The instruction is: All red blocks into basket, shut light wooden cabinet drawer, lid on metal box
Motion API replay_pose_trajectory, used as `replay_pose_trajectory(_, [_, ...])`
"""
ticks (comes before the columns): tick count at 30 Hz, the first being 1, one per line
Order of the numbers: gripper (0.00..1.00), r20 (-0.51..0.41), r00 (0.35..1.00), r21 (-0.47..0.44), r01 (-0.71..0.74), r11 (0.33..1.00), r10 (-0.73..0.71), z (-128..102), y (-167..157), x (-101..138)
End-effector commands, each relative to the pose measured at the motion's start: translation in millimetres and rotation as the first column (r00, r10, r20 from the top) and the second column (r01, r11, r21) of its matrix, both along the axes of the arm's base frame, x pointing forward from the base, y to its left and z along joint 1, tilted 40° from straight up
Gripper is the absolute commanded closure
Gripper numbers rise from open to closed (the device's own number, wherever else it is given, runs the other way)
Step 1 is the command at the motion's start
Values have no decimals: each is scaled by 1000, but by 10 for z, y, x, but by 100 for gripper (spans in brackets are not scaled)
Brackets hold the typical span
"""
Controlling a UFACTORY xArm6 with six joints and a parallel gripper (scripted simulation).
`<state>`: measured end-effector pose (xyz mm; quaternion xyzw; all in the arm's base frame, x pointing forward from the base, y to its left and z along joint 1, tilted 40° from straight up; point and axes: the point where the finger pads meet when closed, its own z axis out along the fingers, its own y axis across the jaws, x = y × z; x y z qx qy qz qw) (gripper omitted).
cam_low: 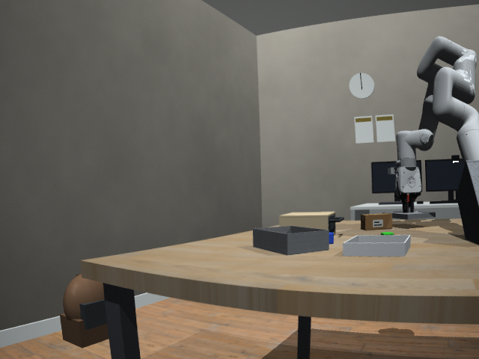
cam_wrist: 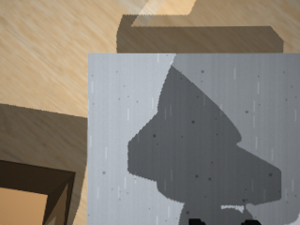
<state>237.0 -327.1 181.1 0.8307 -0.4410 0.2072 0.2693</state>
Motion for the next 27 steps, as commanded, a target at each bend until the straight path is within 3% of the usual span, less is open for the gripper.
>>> replay_pose_trajectory(1, [100, 2, 1000, -4, 0, 1000, 0, -34, -45, 15])
replay_pose_trajectory(27, [100, 2, 1000, -4, 0, 1000, 0, -200, -185, 38])
